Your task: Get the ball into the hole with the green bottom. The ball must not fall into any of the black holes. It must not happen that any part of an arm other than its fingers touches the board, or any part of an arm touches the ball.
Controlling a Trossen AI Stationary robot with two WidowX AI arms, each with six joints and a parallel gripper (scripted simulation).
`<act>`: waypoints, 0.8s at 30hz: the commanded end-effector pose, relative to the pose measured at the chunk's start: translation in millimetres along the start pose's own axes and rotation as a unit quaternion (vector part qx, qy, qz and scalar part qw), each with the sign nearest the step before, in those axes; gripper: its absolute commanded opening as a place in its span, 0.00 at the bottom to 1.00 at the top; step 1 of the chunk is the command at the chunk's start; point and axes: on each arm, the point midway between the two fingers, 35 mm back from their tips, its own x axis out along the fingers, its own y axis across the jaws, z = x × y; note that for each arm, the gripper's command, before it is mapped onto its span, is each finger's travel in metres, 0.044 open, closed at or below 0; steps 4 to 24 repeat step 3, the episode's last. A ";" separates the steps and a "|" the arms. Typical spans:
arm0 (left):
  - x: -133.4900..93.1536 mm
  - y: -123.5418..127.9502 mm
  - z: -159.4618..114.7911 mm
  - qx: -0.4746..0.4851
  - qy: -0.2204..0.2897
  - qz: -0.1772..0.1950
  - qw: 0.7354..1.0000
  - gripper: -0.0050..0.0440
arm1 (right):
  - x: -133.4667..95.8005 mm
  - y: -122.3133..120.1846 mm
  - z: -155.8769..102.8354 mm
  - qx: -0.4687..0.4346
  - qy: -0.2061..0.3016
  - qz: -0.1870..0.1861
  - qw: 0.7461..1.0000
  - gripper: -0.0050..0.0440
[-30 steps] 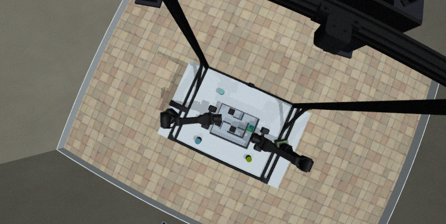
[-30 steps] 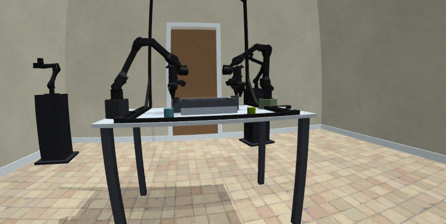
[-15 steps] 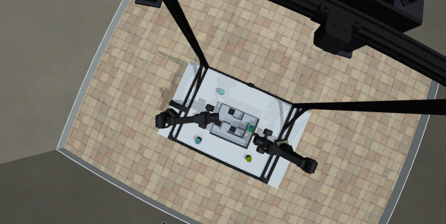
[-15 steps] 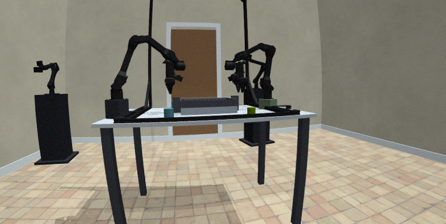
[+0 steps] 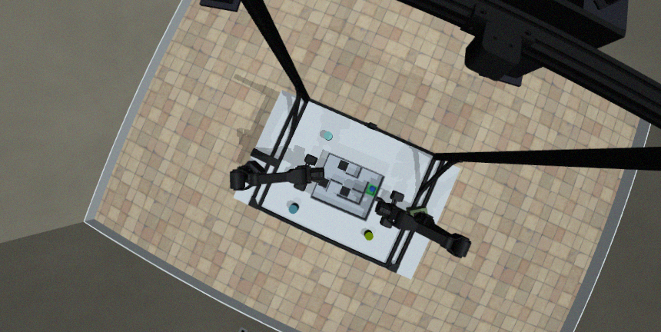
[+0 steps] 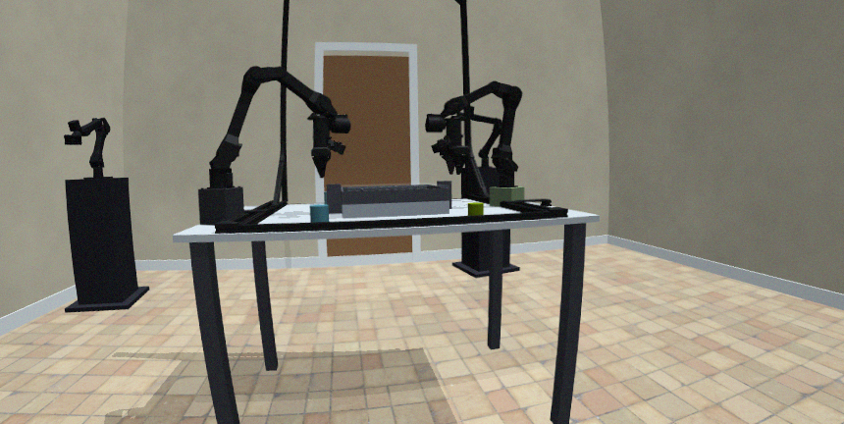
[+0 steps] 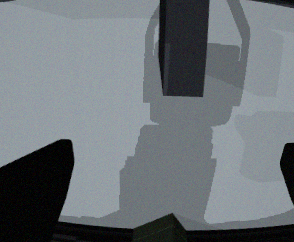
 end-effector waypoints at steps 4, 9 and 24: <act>-0.8 -0.2 0.1 0.002 -0.001 -0.001 1.000 0.92 | -0.1 0.2 -1.1 0.001 0.002 0.001 1.000 0.92; -0.8 -0.2 0.1 0.002 -0.001 -0.001 1.000 0.92 | -0.1 0.2 -1.1 0.001 0.002 0.001 1.000 0.92; -0.8 -0.2 0.1 0.002 -0.001 -0.001 1.000 0.92 | -0.1 0.2 -1.1 0.001 0.002 0.001 1.000 0.92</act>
